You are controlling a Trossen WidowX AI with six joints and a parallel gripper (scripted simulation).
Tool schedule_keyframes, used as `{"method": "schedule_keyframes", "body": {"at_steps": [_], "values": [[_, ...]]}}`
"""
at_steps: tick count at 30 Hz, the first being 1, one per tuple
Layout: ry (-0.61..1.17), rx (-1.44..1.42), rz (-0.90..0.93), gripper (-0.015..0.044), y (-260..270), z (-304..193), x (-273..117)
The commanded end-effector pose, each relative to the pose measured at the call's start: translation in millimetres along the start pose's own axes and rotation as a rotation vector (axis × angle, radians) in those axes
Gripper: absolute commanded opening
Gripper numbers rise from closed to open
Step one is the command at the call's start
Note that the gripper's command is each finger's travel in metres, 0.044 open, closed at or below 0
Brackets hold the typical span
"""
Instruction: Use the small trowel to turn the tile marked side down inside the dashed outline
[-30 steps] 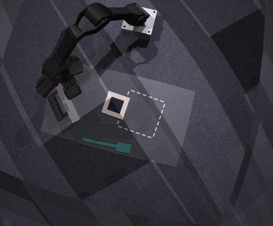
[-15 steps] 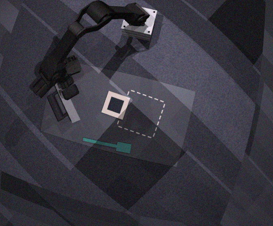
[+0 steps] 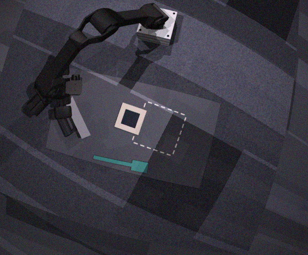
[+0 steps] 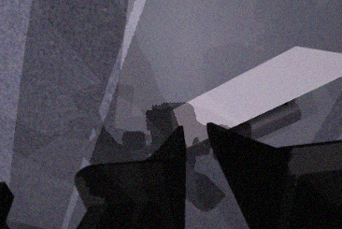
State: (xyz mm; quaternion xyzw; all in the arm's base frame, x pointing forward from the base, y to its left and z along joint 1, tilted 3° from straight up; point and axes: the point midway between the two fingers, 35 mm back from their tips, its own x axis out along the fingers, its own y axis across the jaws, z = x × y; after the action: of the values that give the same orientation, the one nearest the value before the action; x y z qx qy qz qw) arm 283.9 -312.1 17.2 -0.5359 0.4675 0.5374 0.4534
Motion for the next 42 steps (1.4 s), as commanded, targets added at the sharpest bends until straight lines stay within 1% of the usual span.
{"method": "schedule_keyframes", "body": {"at_steps": [1, 28, 42], "values": [[0.004, 0.161, 0.0, 0.01, -4, -16, 0], [0.016, 1.09, -0.021, 0.01, -19, -87, 9], [0.014, 1.126, -0.018, 0.01, -18, -85, 12]]}}
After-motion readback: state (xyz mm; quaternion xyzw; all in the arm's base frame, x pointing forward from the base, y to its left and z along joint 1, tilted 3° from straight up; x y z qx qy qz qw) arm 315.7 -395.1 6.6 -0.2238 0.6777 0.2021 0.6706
